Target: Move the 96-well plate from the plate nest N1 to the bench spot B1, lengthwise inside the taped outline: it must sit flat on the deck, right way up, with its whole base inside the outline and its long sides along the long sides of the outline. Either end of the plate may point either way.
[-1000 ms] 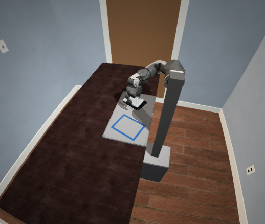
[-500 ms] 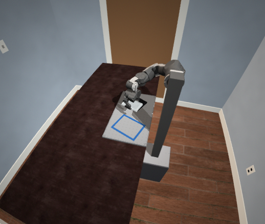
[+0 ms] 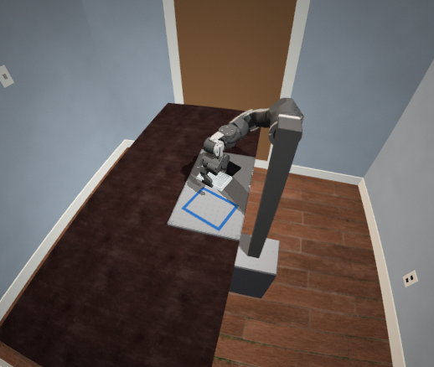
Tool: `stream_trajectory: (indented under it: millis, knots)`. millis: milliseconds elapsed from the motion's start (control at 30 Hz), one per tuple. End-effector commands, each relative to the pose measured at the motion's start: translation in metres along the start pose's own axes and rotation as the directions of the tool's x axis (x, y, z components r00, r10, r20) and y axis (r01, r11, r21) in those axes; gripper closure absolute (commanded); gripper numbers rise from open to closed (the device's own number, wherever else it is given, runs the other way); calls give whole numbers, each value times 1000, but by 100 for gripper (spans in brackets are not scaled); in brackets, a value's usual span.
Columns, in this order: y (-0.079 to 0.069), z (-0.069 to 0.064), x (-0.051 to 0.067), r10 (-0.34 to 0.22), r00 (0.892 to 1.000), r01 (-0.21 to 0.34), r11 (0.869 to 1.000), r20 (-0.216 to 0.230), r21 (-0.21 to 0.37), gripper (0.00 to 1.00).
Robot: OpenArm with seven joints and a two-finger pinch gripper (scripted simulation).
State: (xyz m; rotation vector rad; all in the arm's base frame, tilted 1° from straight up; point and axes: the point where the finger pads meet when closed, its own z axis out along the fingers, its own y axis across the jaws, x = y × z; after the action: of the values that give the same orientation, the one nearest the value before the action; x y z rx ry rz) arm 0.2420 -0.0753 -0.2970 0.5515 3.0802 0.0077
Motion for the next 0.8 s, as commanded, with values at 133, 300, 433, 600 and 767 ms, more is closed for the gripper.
stream_trajectory:
  millis: [133,300,433,600,767]
  knots:
    - [7,0,2,2,1000,-1,1000,3,-1,100]
    - [37,1,14,4,1000,-4,1000,5,2,100]
    - [37,1,14,4,1000,-4,1000,5,2,100]
    - [37,1,14,4,1000,-4,1000,5,2,100]
    - [60,2,24,3,1000,-3,1000,4,0,100]
